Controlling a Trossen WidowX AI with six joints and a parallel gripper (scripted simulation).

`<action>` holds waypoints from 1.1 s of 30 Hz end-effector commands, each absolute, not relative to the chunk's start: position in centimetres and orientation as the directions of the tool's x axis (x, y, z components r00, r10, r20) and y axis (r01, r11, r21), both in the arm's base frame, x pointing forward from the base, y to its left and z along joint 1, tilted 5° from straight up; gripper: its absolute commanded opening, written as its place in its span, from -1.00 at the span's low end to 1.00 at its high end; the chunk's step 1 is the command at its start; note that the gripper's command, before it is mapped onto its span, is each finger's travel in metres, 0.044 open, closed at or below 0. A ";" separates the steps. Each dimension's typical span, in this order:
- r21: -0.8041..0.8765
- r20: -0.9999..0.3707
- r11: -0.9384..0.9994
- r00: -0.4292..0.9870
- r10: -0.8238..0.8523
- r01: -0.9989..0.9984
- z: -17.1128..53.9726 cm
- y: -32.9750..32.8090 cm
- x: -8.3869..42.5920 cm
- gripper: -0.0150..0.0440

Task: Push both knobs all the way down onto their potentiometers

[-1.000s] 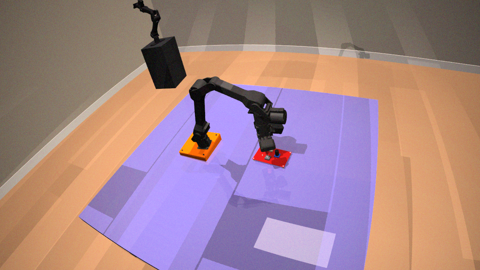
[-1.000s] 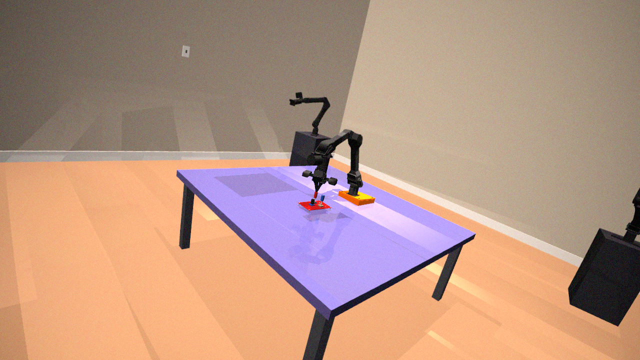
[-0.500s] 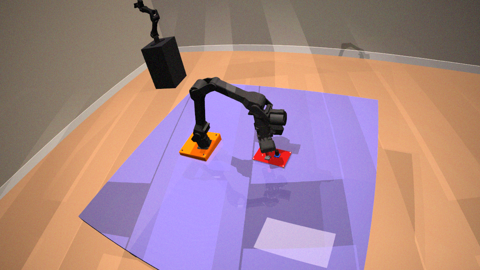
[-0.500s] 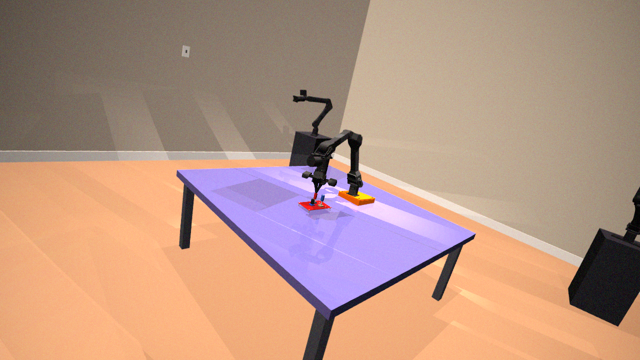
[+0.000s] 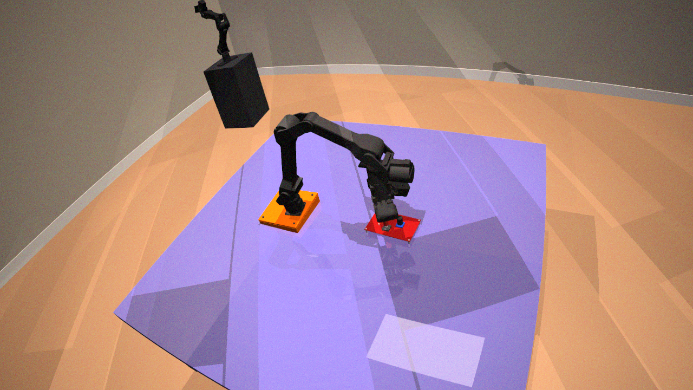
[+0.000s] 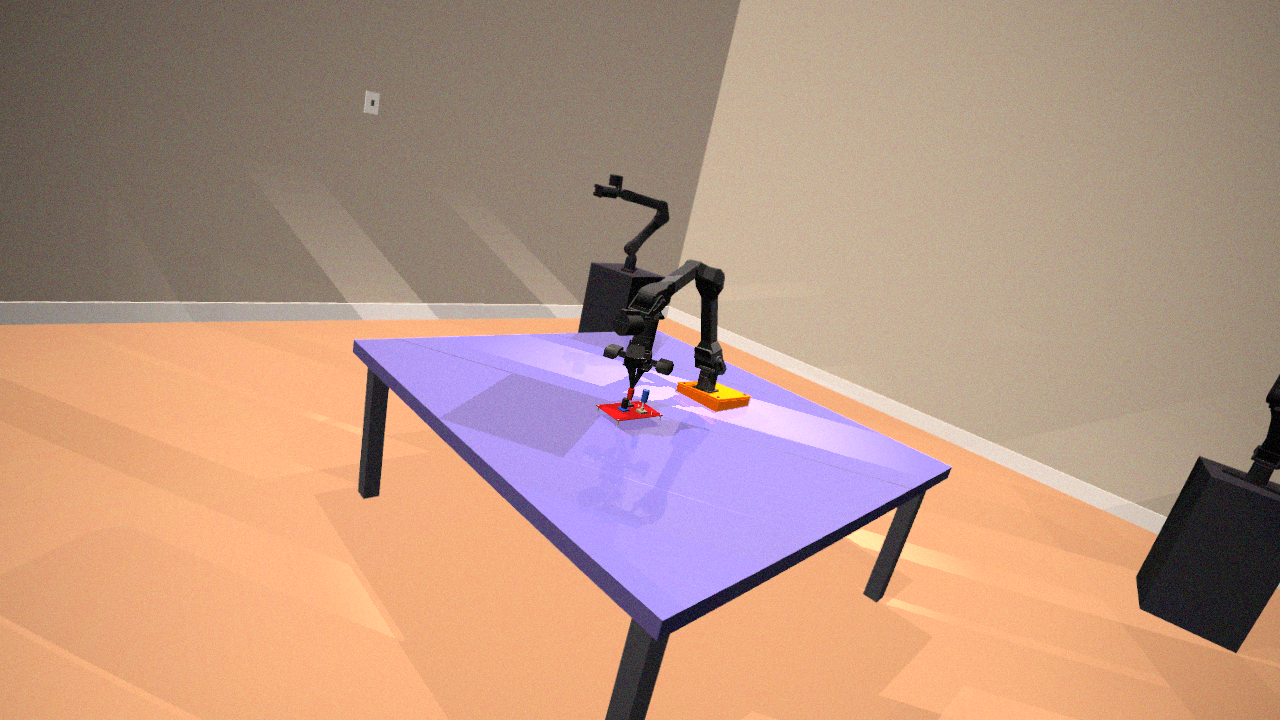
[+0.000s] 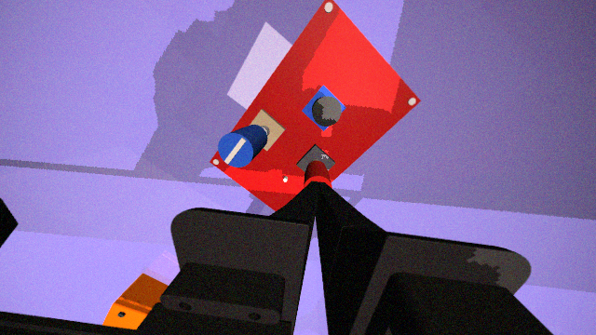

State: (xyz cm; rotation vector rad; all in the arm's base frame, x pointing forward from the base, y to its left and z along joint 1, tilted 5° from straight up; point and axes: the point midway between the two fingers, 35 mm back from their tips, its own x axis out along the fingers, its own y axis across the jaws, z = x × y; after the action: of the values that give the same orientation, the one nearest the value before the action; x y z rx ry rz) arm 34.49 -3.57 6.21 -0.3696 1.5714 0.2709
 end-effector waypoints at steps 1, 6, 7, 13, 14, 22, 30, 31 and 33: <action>-0.055 -0.997 0.915 -0.023 -0.070 -0.401 5.0 -3.7 34.6 -0.49; -0.055 -0.997 0.915 -0.023 -0.070 -0.401 5.0 -3.7 34.6 -0.49; -0.055 -0.997 0.915 -0.023 -0.070 -0.401 5.0 -3.7 34.6 -0.49; -0.055 -0.997 0.915 -0.023 -0.070 -0.401 4.8 -3.8 34.6 -0.49; -0.055 -0.997 0.915 -0.023 -0.070 -0.401 4.8 -3.8 34.6 -0.49; -0.055 -0.997 0.915 -0.023 -0.070 -0.401 4.8 -3.8 34.6 -0.49; -0.055 -0.997 0.915 -0.023 -0.070 -0.401 4.7 -3.8 34.6 -0.49; -0.055 -0.997 0.915 -0.023 -0.070 -0.401 4.7 -3.8 34.6 -0.49; -0.055 -0.997 0.915 -0.023 -0.070 -0.401 4.7 -3.8 34.6 -0.49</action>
State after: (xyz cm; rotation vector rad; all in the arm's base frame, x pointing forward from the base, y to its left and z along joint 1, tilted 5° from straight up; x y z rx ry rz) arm 34.47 -3.60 5.72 -0.3693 1.5731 0.2713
